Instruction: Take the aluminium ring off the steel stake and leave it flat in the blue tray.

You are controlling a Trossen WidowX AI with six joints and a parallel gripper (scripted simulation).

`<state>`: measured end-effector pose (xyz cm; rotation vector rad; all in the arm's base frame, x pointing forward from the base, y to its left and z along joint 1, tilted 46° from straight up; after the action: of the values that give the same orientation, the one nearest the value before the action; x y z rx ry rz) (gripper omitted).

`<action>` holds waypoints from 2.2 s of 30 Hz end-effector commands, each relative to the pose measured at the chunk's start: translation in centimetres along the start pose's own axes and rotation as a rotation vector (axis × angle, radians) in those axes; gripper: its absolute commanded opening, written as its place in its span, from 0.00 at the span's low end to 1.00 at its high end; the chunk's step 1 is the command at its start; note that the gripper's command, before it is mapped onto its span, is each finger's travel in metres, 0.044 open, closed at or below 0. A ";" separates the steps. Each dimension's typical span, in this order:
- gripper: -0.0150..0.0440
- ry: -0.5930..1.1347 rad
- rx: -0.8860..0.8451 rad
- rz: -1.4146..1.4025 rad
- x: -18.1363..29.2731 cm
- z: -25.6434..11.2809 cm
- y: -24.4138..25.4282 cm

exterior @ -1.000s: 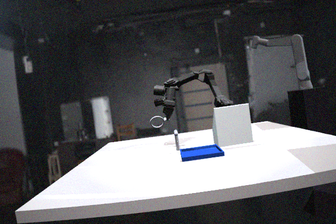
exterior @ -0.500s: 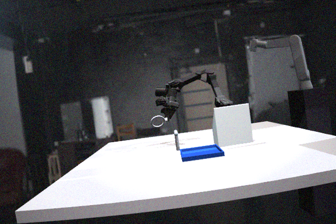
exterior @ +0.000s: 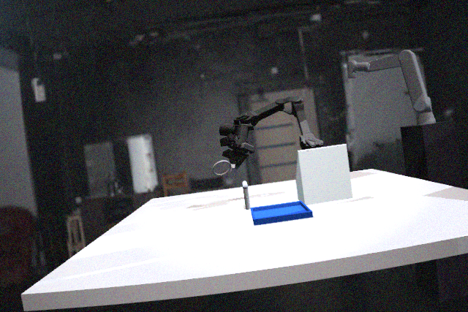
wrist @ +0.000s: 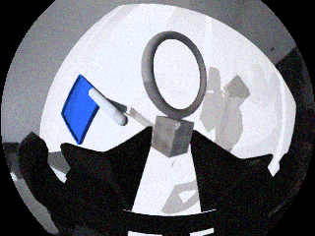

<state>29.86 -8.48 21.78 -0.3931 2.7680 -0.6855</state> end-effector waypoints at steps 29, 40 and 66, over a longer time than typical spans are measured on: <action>0.25 -0.121 0.058 -0.500 3.2 -2.0 -3.7; 0.25 -0.149 0.106 -0.681 4.5 -2.8 -4.8; 0.25 -0.163 0.262 -1.119 7.5 -4.8 -6.9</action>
<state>23.08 -14.79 27.48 -1.8128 2.1103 -1.0931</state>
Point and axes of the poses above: the point midway between the two fingers, 35 mm back from their tips, its own z axis out along the fingers, its own y axis across the jaws, x = y × z, the point moved 8 cm from there along -z, back along the fingers, and after that the axes turned 13 degrees about z, right-handed, at the moved point
